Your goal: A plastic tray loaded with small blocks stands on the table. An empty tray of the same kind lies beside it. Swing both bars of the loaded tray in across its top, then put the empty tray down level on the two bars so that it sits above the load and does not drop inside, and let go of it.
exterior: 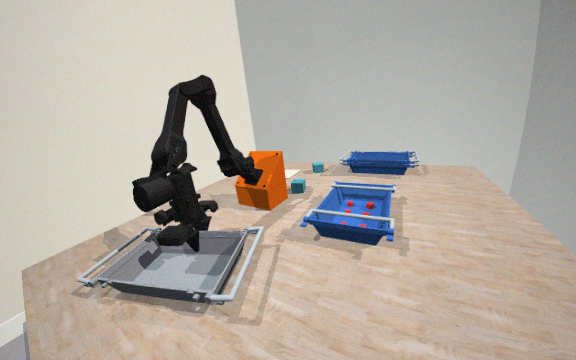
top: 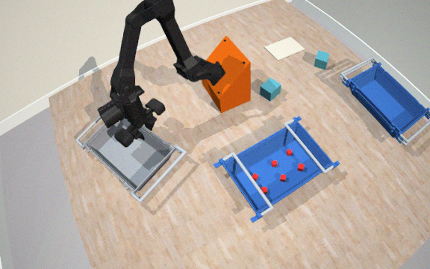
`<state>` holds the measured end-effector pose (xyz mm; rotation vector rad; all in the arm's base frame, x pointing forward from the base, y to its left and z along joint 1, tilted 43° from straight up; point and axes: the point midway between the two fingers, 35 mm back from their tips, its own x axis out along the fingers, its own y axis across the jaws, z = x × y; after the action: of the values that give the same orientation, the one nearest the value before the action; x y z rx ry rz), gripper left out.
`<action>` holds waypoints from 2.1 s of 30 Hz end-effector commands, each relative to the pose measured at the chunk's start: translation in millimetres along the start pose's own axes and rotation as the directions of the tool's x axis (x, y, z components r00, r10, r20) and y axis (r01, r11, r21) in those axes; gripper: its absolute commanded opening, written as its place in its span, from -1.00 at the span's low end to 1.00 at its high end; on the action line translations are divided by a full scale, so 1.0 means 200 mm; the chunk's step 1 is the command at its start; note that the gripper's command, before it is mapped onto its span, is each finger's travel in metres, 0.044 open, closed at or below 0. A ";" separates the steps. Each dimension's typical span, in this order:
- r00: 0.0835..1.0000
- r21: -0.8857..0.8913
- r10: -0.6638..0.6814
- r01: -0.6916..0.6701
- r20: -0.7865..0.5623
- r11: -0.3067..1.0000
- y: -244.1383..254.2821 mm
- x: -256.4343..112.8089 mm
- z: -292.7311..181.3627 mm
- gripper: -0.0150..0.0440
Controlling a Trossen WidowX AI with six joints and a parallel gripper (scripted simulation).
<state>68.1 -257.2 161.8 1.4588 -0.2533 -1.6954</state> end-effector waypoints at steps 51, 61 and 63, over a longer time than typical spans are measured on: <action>1.000 0.000 -0.016 0.016 -0.009 1.000 0.08 -0.61 0.00 -0.49; 1.000 0.000 -0.013 0.013 -0.009 1.000 0.14 -0.82 0.03 -0.49; 1.000 -0.001 -0.012 0.012 -0.009 1.000 0.15 -0.86 0.04 -0.49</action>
<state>66.6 -162.5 288.9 1.4695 -0.2083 -1.7187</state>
